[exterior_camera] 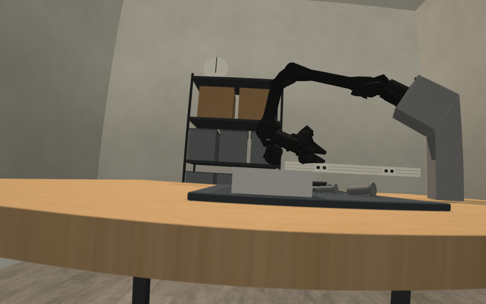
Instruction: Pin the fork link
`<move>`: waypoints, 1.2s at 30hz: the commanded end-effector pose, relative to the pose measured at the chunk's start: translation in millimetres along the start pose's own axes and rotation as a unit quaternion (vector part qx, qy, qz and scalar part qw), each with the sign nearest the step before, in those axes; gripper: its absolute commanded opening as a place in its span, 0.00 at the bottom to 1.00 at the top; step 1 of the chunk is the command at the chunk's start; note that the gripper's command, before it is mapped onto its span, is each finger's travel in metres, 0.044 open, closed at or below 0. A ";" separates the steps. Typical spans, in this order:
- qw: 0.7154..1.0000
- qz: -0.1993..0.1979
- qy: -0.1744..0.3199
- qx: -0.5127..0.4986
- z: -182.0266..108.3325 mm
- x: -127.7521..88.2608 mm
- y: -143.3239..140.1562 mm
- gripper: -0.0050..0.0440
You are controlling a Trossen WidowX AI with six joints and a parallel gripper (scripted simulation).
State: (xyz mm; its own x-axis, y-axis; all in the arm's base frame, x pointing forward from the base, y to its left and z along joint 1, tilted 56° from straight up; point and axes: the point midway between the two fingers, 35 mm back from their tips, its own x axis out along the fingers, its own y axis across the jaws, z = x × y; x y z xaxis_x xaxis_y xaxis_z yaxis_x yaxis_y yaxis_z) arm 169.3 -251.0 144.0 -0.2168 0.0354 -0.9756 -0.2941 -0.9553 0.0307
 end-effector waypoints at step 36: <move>0.883 0.310 0.108 -0.335 -59.1 -64.9 -90.5 1.00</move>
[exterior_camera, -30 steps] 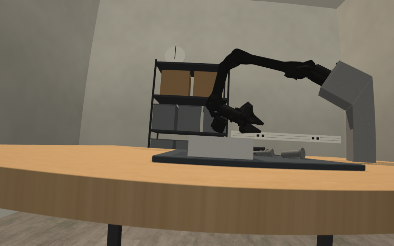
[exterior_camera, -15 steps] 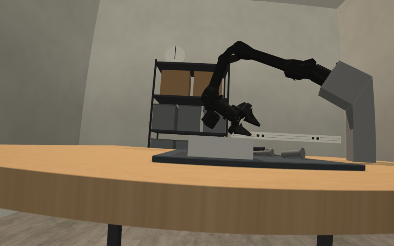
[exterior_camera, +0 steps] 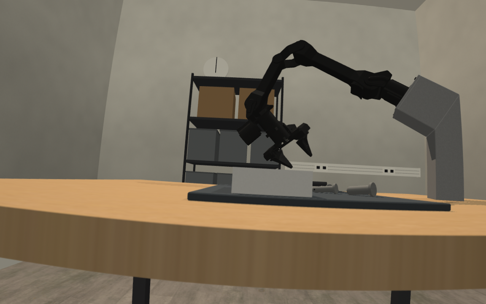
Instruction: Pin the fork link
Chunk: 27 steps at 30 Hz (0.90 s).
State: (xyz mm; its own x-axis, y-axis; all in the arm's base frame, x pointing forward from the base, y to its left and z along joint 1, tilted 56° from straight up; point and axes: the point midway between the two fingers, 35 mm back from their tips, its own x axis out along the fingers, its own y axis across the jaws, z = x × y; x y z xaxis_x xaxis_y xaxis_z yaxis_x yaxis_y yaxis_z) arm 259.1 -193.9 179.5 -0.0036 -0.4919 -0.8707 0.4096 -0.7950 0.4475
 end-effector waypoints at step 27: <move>0.884 0.244 0.101 -0.386 -85.8 -61.7 -75.4 1.00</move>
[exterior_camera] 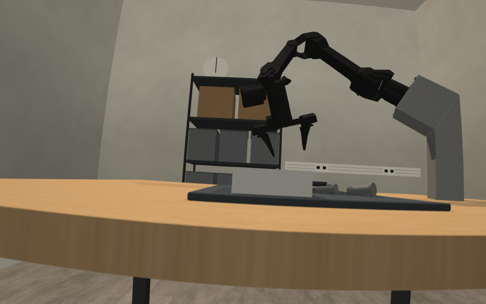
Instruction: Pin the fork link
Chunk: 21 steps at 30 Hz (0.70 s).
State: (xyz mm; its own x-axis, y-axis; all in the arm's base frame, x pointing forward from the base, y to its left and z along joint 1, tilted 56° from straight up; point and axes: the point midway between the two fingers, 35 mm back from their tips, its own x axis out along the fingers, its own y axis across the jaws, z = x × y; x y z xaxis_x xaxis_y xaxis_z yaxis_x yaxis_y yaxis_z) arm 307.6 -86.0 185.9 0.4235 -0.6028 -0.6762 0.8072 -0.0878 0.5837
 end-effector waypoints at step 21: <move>0.929 0.104 0.033 -0.353 -74.3 25.1 -21.5 1.00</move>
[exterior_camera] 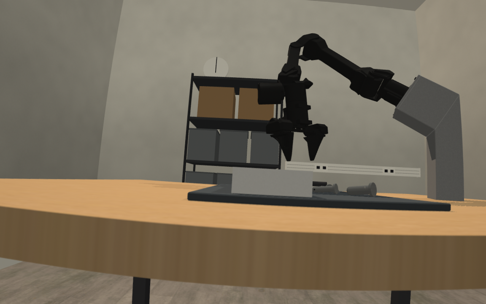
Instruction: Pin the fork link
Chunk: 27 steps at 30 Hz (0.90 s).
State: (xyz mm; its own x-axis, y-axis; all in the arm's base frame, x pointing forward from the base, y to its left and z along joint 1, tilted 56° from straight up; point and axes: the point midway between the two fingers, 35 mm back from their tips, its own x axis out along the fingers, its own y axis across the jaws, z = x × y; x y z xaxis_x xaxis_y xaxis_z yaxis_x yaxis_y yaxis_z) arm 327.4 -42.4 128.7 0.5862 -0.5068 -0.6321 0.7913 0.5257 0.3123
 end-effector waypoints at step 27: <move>0.978 0.045 -0.031 -0.203 -22.6 26.6 8.0 1.00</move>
State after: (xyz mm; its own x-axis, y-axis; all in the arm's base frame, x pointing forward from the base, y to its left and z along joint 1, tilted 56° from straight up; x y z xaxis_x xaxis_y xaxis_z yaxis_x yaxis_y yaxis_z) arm 345.3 -37.7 100.4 0.6643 -0.4858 -0.5680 0.6221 0.7806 0.0600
